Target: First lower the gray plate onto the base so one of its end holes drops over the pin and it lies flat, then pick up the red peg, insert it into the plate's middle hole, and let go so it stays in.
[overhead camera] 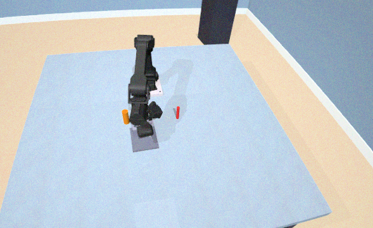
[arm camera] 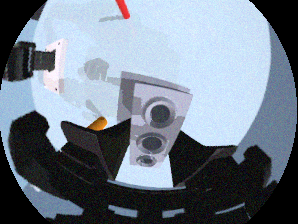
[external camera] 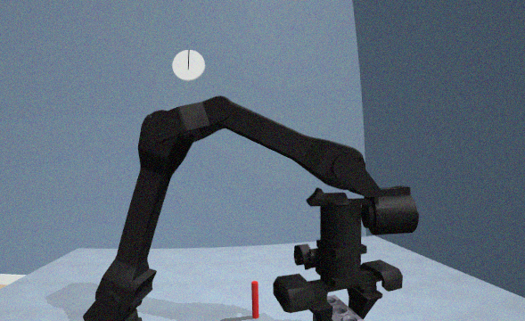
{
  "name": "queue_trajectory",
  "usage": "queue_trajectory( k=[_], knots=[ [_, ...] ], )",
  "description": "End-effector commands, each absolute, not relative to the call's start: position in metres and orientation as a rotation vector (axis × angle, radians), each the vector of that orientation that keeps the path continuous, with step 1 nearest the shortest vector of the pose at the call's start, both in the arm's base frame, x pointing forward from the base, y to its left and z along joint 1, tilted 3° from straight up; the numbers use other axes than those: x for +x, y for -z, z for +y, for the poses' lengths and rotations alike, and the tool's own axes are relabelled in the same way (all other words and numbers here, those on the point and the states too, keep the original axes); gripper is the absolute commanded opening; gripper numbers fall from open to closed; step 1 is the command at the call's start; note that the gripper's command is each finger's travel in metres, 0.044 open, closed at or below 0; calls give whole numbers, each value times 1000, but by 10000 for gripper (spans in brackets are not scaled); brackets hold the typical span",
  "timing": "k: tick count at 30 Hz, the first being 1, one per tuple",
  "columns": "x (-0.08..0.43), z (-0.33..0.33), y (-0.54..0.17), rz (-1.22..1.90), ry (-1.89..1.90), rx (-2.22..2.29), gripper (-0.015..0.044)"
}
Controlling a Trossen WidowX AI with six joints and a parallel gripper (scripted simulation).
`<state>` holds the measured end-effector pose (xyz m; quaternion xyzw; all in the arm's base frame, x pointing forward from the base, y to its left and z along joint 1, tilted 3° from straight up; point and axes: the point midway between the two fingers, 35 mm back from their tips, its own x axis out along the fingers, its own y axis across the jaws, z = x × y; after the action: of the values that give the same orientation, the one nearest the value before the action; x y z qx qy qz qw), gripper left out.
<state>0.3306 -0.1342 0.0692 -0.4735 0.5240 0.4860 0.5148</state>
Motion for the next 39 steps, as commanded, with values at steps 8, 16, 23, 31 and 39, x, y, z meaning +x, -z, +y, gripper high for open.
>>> queue_trajectory(
  k=[8,16,23,31,39],
  knots=[
    [330,-136,-53,1262,-1171,-1144,0],
    [330,-136,-47,1262,-1171,-1144,0],
    [330,-136,-35,1262,-1171,-1144,0],
    [330,-135,-34,1258,-1165,-1139,0],
    [330,-135,-34,1258,-1165,-1139,79]
  ],
)
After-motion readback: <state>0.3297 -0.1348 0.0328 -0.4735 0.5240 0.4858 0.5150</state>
